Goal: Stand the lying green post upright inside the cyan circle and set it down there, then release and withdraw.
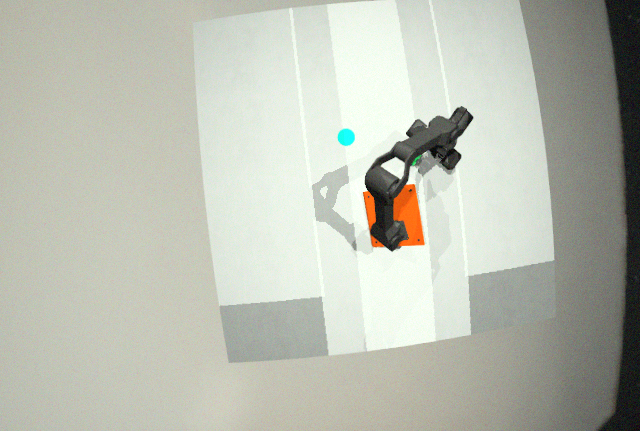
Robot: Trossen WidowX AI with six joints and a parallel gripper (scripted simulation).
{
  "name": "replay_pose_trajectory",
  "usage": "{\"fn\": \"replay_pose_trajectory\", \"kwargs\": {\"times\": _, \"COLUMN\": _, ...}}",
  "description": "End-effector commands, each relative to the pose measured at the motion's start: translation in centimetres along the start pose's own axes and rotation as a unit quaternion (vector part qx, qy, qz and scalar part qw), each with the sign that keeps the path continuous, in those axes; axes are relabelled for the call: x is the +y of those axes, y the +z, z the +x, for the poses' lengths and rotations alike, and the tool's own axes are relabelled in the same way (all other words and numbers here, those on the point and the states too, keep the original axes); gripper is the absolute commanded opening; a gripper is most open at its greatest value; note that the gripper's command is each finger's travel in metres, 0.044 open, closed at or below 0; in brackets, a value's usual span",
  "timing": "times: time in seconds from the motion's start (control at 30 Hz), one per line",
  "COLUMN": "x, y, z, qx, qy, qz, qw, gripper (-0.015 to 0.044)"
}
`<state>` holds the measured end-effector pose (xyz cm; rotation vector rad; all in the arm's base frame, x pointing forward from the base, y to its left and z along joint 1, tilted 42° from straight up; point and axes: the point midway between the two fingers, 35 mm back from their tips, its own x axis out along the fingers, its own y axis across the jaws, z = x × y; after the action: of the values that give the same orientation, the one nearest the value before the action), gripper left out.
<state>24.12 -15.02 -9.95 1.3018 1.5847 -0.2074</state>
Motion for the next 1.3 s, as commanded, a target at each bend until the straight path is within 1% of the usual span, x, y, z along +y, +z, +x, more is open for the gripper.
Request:
{"fn": "replay_pose_trajectory", "kwargs": {"times": 0.0, "x": -0.2, "y": -1.3, "z": 5.1, "qx": 0.015, "qy": 0.001, "qz": 0.005, "qw": 1.0, "gripper": 0.0232}}
{"fn": "replay_pose_trajectory", "kwargs": {"times": 0.17, "x": -0.3, "y": -1.4, "z": 5.3, "qx": 0.015, "qy": 0.001, "qz": 0.004, "qw": 1.0, "gripper": 0.0232}}
{"fn": "replay_pose_trajectory", "kwargs": {"times": 0.43, "x": -0.3, "y": -1.4, "z": 5.3, "qx": 0.015, "qy": 0.001, "qz": 0.004, "qw": 1.0, "gripper": 0.0023}}
{"fn": "replay_pose_trajectory", "kwargs": {"times": 0.63, "x": -0.2, "y": -1.3, "z": 5.1, "qx": 0.015, "qy": 0.001, "qz": 0.005, "qw": 1.0, "gripper": 0.0023}}
{"fn": "replay_pose_trajectory", "kwargs": {"times": 1.27, "x": -0.2, "y": -0.5, "z": -0.6, "qx": 0.013, "qy": -0.001, "qz": 0.005, "qw": 1.0, "gripper": 0.0023}}
